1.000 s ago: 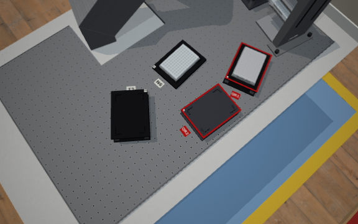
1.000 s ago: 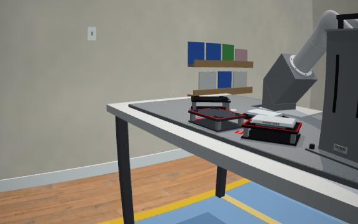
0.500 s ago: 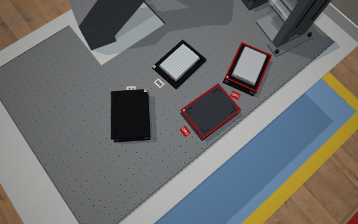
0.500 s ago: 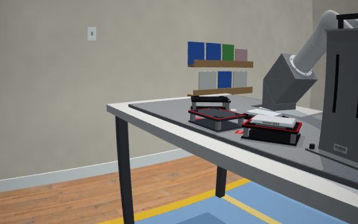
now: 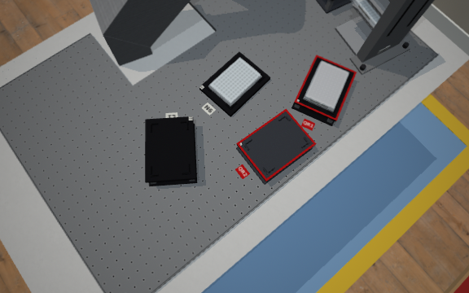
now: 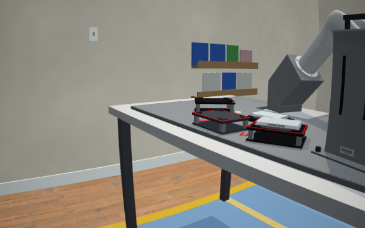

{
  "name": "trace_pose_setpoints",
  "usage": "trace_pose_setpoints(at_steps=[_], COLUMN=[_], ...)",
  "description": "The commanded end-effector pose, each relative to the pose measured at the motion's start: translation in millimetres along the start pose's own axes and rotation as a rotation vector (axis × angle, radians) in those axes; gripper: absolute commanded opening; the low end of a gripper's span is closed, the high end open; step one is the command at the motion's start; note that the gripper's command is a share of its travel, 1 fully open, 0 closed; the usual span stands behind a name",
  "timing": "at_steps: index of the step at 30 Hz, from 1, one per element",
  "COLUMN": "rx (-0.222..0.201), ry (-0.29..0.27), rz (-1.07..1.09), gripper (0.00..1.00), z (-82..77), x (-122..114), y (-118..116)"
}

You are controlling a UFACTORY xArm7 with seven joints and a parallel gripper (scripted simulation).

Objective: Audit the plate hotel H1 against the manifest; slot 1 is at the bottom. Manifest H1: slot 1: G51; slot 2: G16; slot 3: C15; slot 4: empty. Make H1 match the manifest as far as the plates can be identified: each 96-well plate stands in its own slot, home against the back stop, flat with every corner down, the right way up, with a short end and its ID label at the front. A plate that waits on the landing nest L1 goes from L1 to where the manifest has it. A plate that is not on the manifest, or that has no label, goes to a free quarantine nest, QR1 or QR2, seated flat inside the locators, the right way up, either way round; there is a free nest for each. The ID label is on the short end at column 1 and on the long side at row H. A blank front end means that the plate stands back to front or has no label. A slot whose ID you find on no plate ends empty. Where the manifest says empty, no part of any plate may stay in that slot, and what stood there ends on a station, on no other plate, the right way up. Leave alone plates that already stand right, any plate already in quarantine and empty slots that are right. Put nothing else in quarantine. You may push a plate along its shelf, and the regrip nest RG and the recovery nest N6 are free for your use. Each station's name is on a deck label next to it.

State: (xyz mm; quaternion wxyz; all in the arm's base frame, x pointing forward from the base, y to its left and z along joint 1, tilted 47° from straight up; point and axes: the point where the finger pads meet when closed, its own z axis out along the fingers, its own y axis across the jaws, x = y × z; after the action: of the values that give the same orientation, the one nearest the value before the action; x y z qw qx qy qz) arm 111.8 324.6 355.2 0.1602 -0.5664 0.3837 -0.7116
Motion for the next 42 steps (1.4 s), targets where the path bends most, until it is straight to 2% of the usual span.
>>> trace_pose_setpoints(at_steps=[1, 6, 19, 30, 32, 42], rx=[0.0, 0.0, 0.0, 0.0, 0.0, 0.001], ry=[-0.002, -0.002, -0.002, -0.186, -0.186, -0.352], rz=[0.003, 0.003, 0.004, 0.003, 0.003, 0.003], gripper=[1.0, 1.0, 1.0, 1.0, 1.0, 1.0], z=[-0.8, -1.1, -1.1, -1.2, -1.2, -1.2], x=[-9, -22, -22, -23, -23, -23], y=[-1, -1, -1, -1, -1, -1])
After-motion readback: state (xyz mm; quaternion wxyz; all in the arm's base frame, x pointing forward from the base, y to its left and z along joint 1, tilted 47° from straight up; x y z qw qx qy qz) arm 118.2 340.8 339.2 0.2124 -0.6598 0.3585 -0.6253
